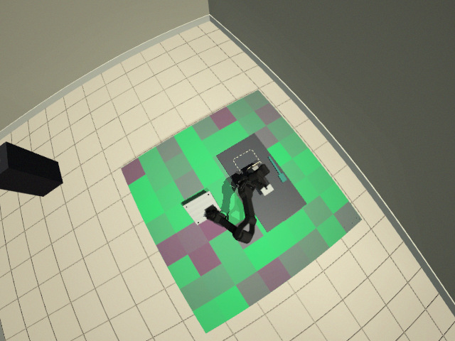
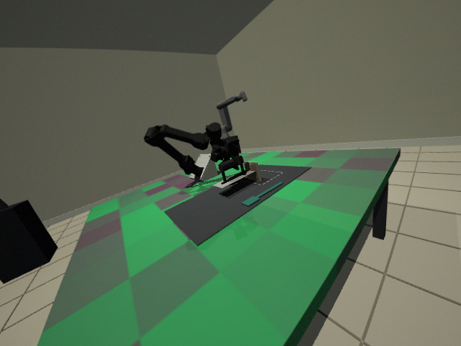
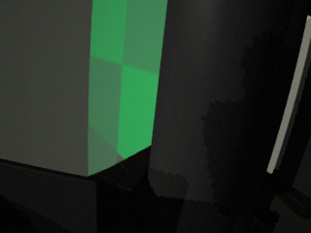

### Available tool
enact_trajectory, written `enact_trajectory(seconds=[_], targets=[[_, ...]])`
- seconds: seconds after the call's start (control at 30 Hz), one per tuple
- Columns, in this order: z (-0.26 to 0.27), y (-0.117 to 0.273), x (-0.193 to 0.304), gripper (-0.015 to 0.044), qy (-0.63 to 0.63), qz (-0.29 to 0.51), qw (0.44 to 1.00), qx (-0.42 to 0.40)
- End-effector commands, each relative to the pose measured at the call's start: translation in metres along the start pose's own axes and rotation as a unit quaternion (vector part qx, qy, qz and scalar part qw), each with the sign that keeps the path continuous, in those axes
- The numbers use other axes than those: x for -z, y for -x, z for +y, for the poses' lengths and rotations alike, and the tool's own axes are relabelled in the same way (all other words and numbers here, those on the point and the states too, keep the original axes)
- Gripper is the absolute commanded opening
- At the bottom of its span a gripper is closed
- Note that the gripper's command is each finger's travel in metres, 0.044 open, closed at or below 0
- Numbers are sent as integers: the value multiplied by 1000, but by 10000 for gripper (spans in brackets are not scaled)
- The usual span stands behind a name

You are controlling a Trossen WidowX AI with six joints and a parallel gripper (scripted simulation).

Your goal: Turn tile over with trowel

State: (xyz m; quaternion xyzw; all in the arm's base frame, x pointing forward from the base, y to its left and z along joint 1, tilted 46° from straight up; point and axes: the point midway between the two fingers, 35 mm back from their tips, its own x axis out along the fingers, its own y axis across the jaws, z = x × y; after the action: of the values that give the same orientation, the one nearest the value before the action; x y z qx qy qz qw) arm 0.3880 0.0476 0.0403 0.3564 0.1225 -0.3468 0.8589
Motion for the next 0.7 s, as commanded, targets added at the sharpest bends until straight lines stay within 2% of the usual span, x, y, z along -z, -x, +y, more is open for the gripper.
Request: enact_trajectory(seconds=[0.0,0.67], targets=[[7,1,10,0,-7,-1,1000,-10],[-2,-6,30,0,-8,-1,1000,-10]])
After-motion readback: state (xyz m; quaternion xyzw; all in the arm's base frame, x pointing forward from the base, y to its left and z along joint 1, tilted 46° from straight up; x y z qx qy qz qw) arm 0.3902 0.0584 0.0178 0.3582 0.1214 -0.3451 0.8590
